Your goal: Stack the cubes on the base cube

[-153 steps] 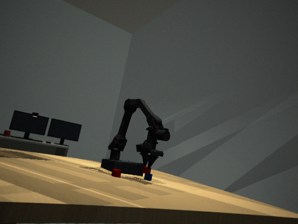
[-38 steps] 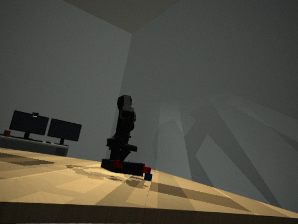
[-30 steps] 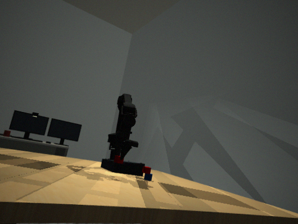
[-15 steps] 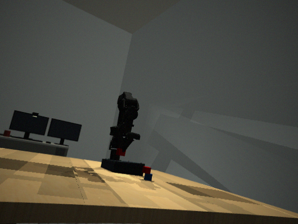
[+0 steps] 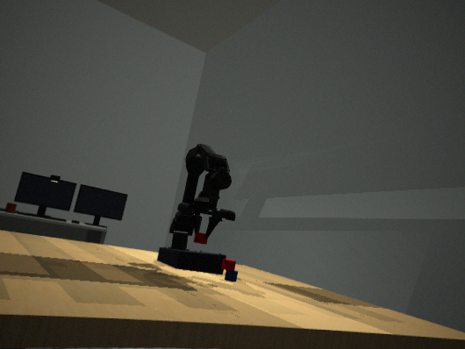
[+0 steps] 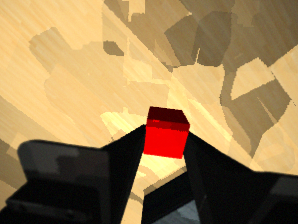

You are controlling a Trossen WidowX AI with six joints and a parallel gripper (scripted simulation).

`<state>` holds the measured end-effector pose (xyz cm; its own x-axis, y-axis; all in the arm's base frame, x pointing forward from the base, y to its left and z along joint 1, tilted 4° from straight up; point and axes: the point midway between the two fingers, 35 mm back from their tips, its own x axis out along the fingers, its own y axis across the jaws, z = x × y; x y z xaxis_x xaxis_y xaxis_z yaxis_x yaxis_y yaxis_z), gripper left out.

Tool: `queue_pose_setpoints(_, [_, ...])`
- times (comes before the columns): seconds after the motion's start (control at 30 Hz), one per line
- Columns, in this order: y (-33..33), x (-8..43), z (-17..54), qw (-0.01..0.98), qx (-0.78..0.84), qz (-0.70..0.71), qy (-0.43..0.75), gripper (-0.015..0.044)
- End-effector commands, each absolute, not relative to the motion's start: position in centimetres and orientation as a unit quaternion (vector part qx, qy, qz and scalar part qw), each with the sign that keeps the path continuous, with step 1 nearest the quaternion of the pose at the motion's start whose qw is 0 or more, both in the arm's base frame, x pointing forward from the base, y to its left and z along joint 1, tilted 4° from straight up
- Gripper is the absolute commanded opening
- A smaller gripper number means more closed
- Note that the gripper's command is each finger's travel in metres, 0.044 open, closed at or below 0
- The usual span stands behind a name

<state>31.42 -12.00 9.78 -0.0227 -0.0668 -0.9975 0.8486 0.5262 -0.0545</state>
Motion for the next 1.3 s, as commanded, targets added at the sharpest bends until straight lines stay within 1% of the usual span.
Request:
queue_pose_setpoints(0.0, [-10.6,31.6,9.5,0.644,0.269,-0.313,0.644,0.0105])
queue_pose_setpoints(0.33, [-7.4,32.2,9.1,0.687,0.129,-0.172,0.694,0.0105])
queue_pose_setpoints(0.63, [-4.5,32.5,8.9,0.700,-0.003,-0.038,0.713,0.0105])
queue_pose_setpoints(0.97, [-1.2,32.5,8.6,0.685,-0.149,0.112,0.704,0.0105])
queue_pose_setpoints(1.27, [1.7,32.2,8.3,0.645,-0.273,0.244,0.671,0.0105])
